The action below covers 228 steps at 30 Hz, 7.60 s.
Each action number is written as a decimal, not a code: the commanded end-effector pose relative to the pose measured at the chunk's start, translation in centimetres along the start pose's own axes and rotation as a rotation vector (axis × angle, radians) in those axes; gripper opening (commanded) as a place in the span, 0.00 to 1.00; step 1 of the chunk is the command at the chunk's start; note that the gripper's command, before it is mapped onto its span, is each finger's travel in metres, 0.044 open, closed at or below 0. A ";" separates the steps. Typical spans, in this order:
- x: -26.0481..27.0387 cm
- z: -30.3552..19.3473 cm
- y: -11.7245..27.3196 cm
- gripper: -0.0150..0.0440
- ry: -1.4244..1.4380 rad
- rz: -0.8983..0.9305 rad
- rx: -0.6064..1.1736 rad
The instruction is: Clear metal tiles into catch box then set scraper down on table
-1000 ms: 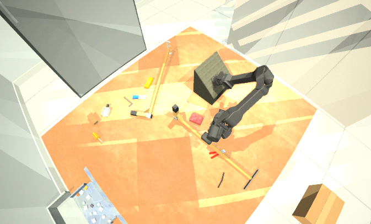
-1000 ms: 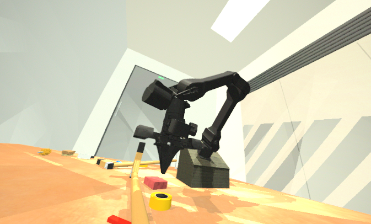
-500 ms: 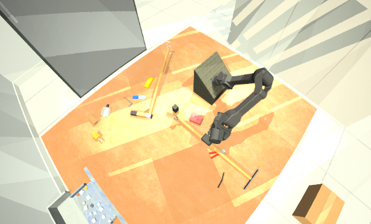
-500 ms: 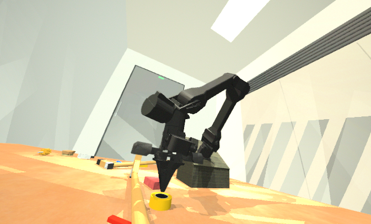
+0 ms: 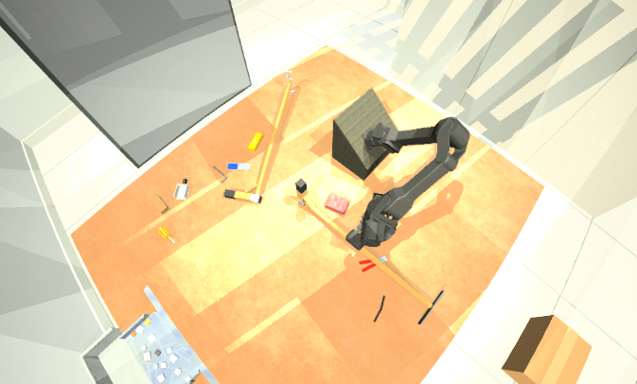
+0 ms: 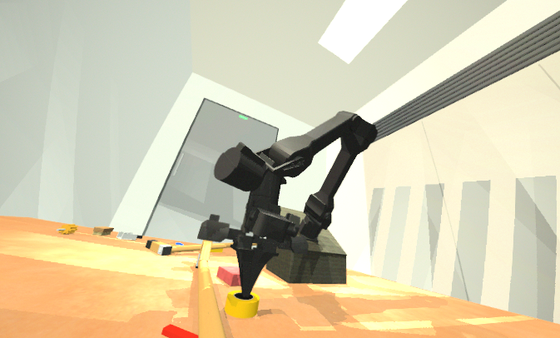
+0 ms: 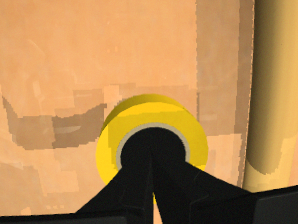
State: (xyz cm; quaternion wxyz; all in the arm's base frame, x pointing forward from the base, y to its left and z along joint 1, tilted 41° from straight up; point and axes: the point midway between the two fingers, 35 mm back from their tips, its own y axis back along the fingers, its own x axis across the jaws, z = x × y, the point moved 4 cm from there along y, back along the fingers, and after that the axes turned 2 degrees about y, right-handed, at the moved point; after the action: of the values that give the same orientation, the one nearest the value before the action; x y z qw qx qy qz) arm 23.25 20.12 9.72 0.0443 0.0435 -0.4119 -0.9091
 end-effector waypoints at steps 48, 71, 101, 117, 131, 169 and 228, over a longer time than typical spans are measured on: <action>-5.3 0.4 -0.6 0.25 0.007 0.005 0.004; -7.5 0.3 -0.6 0.25 0.008 0.004 0.004; -10.5 0.0 -0.7 0.25 0.009 0.003 0.003; -11.8 -0.3 -0.7 0.25 0.009 0.002 0.003; -11.8 -0.3 -0.7 0.25 0.009 0.002 0.003; -11.8 -0.3 -0.7 0.25 0.009 0.002 0.003; -7.8 0.5 14.0 0.25 -0.280 0.003 0.011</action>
State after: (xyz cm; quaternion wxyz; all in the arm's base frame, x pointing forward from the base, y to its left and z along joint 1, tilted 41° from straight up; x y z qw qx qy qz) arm 31.56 11.96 21.07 -0.0094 -0.0850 -0.4180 -0.9044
